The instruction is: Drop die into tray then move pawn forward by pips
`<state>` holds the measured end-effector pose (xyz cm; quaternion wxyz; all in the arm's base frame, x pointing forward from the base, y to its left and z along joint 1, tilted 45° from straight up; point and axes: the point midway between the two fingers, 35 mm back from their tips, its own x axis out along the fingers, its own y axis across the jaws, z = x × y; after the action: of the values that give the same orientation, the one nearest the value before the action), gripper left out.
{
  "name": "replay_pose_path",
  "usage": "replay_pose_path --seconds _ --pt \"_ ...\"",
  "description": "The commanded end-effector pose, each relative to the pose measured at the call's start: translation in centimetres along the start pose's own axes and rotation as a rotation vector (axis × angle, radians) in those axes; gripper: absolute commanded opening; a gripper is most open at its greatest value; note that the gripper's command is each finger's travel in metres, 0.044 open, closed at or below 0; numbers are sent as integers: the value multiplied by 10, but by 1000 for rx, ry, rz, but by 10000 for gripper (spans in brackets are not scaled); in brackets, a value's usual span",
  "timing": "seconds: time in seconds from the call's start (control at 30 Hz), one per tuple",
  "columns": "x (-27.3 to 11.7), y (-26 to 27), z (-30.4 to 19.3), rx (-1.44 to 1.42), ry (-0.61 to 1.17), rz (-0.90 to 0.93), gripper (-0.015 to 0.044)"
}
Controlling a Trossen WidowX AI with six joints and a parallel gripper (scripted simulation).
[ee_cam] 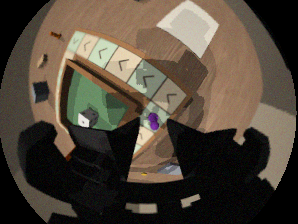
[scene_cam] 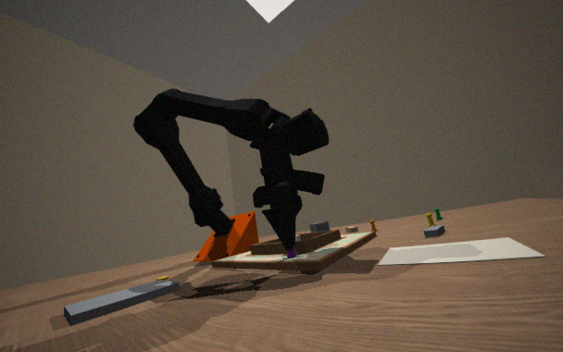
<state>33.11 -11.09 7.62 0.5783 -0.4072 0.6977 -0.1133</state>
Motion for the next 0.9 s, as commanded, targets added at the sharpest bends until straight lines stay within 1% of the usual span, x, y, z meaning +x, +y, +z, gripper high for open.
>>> replay_pose_path --seconds 0.0,0.03,0.23,0.43,0.57,0.87 --pt "7 0 -1 -5 5 -5 200" --pt "7 0 -1 -5 5 -5 200" --pt "7 0 -1 -5 5 -5 43" --pt "7 0 -1 -5 5 -5 3" --pt "6 0 -1 -5 5 -5 0" --pt "-38 0 8 -6 -1 4 0"
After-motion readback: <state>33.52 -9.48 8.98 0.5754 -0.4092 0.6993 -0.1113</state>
